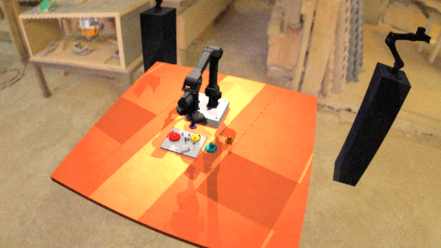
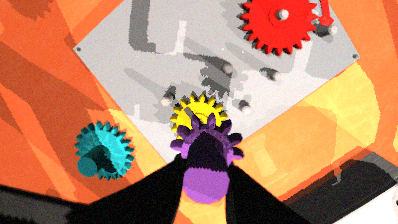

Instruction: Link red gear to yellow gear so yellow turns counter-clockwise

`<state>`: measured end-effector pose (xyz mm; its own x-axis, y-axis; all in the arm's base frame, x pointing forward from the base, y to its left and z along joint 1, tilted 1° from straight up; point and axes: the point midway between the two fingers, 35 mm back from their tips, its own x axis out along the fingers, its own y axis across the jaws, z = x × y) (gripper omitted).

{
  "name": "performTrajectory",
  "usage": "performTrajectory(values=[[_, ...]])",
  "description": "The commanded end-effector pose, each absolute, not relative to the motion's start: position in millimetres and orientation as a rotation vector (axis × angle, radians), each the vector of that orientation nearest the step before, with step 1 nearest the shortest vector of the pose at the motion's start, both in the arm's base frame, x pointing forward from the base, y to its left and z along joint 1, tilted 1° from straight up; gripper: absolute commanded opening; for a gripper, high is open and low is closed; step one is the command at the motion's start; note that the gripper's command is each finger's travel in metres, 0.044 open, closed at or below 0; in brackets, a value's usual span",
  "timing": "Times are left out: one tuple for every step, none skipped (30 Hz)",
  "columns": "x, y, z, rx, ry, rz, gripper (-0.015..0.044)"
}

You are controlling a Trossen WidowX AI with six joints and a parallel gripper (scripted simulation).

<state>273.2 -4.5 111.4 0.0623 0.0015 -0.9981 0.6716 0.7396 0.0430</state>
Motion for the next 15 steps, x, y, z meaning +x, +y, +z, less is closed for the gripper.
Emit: performTrajectory(values=[[271.5, -10.4, 102.4, 0.584, 1.458, -0.555, 0.0], [271.7, -12.2, 101.6, 0.583, 1.458, -0.555, 0.0], [271.9, -13.9, 100.8, 0.582, 1.458, -0.554, 0.0], [272.1, -15.7, 99.9, 0.581, 1.459, -0.554, 0.0], [272.3, -17.8, 99.0, 0.581, 1.458, -0.554, 0.0], [272.6, -19.8, 98.1, 0.581, 1.458, -0.555, 0.0], [272.8, -21.8, 97.2, 0.581, 1.458, -0.555, 0.0], [273.0, -23.9, 96.3, 0.581, 1.458, -0.555, 0.0], [273.2, -25.9, 95.4, 0.582, 1.458, -0.556, 0.0], [273.3, -28.0, 94.5, 0.582, 1.458, -0.556, 0.0], [273.5, -30.1, 93.6, 0.582, 1.457, -0.556, 0.0], [273.6, -32.1, 92.7, 0.582, 1.457, -0.556, 0.0], [273.7, -34.2, 91.8, 0.582, 1.457, -0.557, 0.0], [273.8, -36.3, 90.9, 0.582, 1.457, -0.557, 0.0], [273.9, -38.3, 90.0, 0.582, 1.457, -0.557, 0.0]])
